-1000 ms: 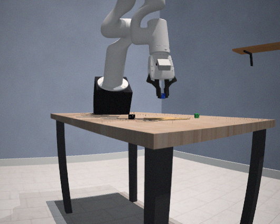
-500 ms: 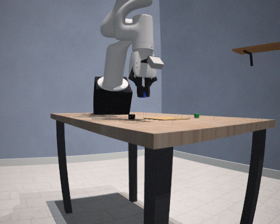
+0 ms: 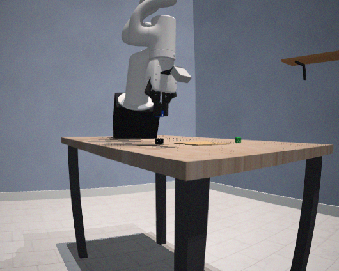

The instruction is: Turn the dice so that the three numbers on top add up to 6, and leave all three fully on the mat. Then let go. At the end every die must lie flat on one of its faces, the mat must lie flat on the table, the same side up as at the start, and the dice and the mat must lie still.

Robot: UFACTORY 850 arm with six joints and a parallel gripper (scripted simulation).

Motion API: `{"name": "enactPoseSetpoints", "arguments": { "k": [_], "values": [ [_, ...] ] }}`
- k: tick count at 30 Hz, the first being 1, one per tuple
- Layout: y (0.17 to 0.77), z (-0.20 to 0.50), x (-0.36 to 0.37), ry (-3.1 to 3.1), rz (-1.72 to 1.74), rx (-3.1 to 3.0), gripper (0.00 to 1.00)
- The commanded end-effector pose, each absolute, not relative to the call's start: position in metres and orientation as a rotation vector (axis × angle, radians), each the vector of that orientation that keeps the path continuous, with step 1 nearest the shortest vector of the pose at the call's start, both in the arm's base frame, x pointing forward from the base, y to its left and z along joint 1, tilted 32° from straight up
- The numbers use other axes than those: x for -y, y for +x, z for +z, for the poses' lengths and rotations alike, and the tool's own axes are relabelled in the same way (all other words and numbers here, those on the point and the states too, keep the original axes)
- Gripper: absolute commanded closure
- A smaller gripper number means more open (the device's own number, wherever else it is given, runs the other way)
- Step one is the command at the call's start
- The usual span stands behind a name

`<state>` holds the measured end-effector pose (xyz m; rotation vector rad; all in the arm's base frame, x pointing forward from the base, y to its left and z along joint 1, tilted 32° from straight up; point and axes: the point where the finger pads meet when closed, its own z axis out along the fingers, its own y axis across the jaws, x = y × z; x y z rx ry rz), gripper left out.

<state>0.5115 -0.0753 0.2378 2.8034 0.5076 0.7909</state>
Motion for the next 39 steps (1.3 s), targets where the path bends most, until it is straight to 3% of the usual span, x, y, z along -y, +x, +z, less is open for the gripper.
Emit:
{"name": "enactPoseSetpoints", "arguments": {
  "k": [1, 39],
  "values": [
    [0.5114, 0.2375, 0.0773, 2.791, 0.903, -0.527, 0.85],
    [0.5030, 0.2327, 0.0811, 2.324, 2.027, -0.609, 0.85]
  ]
}}
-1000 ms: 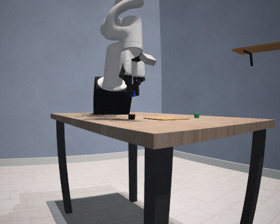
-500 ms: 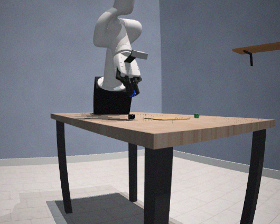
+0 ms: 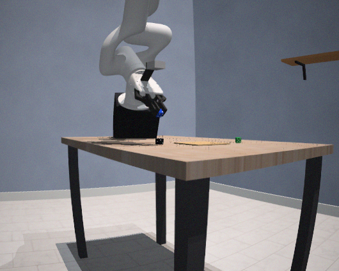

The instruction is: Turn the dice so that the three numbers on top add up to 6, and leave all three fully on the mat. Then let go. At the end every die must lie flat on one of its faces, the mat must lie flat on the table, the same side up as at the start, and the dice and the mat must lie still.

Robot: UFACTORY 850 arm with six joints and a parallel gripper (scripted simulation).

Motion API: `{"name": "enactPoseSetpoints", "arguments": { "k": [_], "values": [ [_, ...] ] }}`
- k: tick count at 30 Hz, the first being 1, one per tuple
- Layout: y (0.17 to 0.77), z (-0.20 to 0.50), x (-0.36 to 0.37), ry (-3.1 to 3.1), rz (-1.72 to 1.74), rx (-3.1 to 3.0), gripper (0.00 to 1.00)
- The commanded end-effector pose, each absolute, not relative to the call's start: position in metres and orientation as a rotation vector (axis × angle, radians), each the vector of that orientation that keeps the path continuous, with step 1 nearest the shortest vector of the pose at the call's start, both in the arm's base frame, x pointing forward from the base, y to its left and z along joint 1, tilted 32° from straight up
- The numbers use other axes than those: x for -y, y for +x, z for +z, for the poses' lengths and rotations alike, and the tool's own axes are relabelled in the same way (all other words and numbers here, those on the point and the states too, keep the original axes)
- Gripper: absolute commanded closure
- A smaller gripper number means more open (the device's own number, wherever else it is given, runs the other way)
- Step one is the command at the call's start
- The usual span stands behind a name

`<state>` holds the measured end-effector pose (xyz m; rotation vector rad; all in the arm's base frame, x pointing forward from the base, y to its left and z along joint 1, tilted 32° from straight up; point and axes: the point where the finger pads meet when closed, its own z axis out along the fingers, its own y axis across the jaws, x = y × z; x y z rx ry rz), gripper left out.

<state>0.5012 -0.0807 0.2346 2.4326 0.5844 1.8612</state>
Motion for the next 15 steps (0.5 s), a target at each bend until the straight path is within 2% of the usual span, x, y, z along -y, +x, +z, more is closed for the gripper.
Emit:
{"name": "enactPoseSetpoints", "arguments": {
  "k": [1, 7, 15],
  "values": [
    [0.5022, 0.2325, 0.0816, 2.290, 2.076, -0.608, 0.85],
    [0.5009, 0.2318, 0.0825, 2.168, 2.239, -0.612, 0.85],
    [0.5002, 0.2316, 0.0830, 2.143, 2.269, -0.609, 0.85]
  ]
}}
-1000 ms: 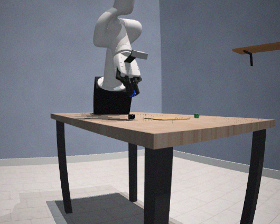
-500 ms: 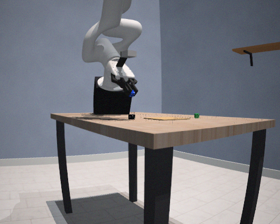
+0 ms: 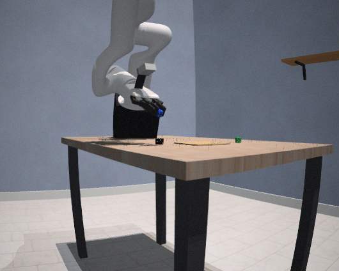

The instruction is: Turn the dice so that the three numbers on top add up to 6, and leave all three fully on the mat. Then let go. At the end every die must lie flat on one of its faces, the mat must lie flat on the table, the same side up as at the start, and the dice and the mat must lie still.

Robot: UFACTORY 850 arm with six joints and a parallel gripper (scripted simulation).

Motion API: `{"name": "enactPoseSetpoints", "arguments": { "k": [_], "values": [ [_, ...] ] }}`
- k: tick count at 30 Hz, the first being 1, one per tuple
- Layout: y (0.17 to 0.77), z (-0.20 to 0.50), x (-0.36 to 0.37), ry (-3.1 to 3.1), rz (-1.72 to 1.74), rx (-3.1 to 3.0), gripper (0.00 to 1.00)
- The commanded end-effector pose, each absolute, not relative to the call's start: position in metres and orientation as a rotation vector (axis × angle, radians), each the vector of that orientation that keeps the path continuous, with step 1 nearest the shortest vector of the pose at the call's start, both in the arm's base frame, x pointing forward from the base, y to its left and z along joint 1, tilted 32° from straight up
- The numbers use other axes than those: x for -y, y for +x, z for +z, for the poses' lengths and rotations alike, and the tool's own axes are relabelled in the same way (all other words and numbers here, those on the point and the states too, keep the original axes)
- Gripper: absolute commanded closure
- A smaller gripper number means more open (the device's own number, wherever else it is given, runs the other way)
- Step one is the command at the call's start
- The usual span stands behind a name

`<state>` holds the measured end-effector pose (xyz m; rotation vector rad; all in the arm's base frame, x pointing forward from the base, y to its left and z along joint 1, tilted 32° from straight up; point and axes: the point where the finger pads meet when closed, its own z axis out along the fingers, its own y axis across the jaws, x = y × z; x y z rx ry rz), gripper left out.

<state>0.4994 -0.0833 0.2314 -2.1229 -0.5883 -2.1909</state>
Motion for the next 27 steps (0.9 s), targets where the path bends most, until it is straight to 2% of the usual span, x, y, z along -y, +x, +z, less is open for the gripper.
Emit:
{"name": "enactPoseSetpoints", "arguments": {
  "k": [1, 27],
  "values": [
    [0.500, 0.231, 0.083, -2.091, -2.214, 0.594, 0.85],
    [0.533, 0.180, 0.087, -2.091, -2.214, 0.594, 0.85]
  ]
}}
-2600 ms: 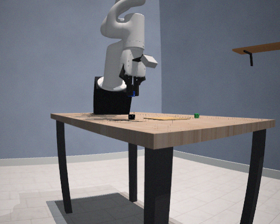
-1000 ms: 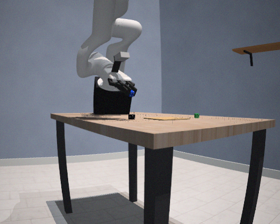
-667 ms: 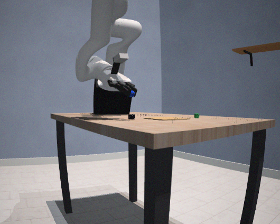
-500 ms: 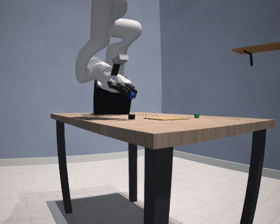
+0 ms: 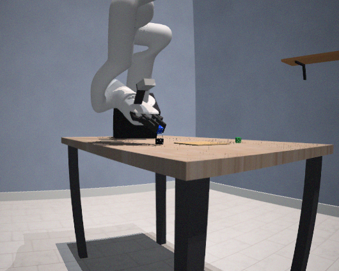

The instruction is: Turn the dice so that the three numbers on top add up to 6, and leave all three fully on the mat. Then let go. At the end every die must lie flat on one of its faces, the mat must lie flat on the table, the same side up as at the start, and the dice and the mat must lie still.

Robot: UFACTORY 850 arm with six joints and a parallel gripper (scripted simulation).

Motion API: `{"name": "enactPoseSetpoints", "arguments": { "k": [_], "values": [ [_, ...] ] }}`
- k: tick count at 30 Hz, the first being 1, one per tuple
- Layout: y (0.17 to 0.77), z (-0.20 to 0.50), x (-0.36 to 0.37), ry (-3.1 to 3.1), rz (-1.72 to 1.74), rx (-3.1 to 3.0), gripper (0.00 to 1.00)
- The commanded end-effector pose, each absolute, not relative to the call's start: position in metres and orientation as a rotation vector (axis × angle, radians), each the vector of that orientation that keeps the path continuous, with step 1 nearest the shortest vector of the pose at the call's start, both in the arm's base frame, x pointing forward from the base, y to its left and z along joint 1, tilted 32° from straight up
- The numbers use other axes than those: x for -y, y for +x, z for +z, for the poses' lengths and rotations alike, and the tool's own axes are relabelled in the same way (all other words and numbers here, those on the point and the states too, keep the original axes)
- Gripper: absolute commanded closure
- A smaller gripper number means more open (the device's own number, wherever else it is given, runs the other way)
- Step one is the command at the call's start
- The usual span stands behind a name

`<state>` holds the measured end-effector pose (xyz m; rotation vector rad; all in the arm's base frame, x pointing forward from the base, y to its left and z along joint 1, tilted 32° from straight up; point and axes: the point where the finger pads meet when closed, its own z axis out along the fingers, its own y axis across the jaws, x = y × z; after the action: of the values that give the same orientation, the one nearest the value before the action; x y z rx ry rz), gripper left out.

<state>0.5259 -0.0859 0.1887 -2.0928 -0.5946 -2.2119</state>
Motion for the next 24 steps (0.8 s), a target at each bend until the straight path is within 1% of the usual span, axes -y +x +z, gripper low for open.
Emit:
{"name": "enactPoseSetpoints", "arguments": {
  "k": [1, 8, 24],
  "values": [
    [0.533, 0.180, 0.087, -2.091, -2.214, 0.594, 0.85],
    [0.539, 0.169, 0.088, -2.091, -2.214, 0.594, 0.85],
    [0.540, 0.168, 0.088, -2.091, -2.214, 0.594, 0.85]
  ]
}}
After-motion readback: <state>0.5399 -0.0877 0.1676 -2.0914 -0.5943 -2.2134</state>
